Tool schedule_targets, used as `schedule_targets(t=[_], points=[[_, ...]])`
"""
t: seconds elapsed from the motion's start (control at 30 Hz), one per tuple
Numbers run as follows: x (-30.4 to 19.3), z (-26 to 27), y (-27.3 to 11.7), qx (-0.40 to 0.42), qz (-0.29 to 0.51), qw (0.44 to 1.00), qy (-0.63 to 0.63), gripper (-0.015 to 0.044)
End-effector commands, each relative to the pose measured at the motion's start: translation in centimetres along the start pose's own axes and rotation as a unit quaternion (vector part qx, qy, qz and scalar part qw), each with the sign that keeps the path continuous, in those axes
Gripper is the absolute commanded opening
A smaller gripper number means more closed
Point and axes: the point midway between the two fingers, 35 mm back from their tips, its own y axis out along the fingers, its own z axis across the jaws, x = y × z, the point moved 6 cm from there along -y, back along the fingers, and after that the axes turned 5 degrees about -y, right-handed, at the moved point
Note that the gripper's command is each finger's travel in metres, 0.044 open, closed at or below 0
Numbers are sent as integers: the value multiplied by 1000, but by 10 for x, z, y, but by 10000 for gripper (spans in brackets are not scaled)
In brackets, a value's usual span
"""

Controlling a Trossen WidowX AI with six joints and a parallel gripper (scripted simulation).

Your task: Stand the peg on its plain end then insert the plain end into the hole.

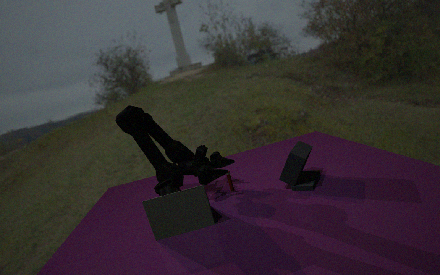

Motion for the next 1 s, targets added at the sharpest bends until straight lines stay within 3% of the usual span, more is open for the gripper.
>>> schedule_targets(t=[0.0, 0.37, 0.57, 0.97], points=[[28, 3, 2, -7, 13, 1000, 10, 440], [119, -12, -28, 59, -29, 998, -10, 440], [119, -11, -27, 53, -17, 998, -31, 440], [107, -6, -11, -8, 115, 979, -171, 440]])
